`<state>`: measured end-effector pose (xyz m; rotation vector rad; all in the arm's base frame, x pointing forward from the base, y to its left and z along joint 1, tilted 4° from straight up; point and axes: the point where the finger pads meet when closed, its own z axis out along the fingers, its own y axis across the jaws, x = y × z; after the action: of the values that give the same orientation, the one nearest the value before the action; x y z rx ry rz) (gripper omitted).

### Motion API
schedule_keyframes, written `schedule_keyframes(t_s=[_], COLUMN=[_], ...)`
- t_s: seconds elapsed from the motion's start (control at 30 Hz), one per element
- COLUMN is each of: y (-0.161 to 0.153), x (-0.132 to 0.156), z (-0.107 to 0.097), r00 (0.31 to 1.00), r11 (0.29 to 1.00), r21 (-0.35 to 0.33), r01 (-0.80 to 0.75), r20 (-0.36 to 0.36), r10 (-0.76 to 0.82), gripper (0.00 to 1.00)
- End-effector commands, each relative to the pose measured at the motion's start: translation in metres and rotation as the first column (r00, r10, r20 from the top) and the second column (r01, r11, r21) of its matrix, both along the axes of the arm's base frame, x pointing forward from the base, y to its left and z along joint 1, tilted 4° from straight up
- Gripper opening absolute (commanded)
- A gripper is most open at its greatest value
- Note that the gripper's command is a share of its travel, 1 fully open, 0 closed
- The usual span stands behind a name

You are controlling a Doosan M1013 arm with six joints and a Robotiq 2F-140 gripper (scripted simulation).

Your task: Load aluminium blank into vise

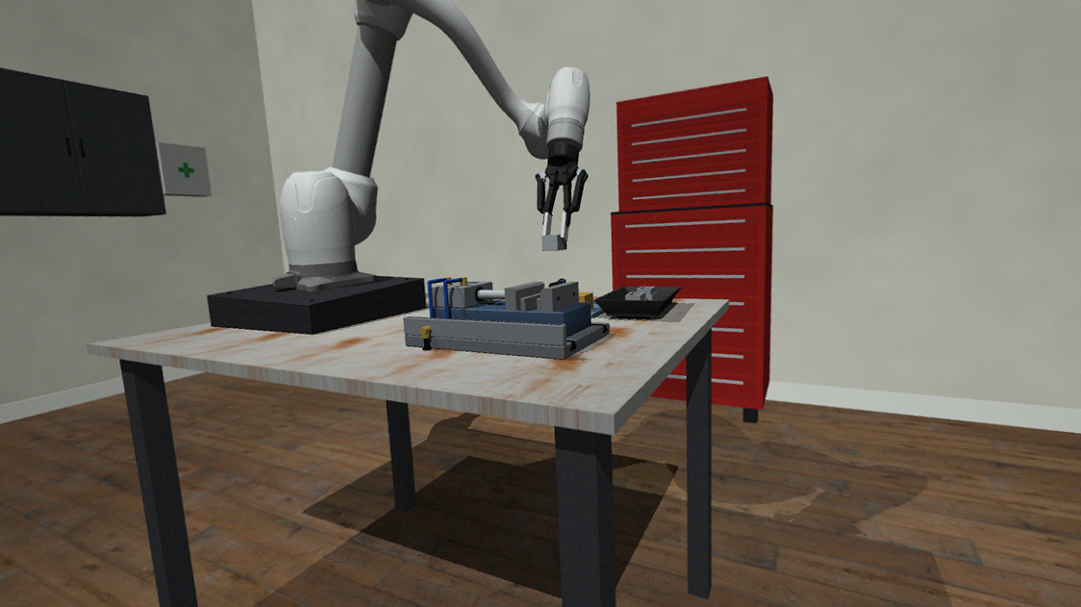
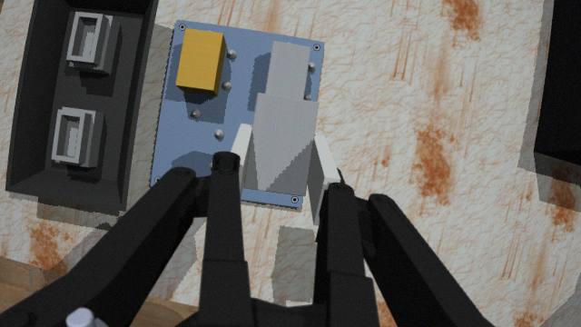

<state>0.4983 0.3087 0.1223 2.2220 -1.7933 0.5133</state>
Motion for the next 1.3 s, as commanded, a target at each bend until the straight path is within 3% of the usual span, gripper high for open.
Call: schedule_keyframes(t_s=[0.0,1.27], y=[0.000,0.013], x=[0.000,-0.002], z=[0.000,-0.013], r00=[1.000,1.000], r11=[1.000,1.000], r21=[0.000,0.000], r01=[0.000,0.000], r20=[0.000,0.000], r10=[0.000,0.000], gripper=[0.00,0.00])
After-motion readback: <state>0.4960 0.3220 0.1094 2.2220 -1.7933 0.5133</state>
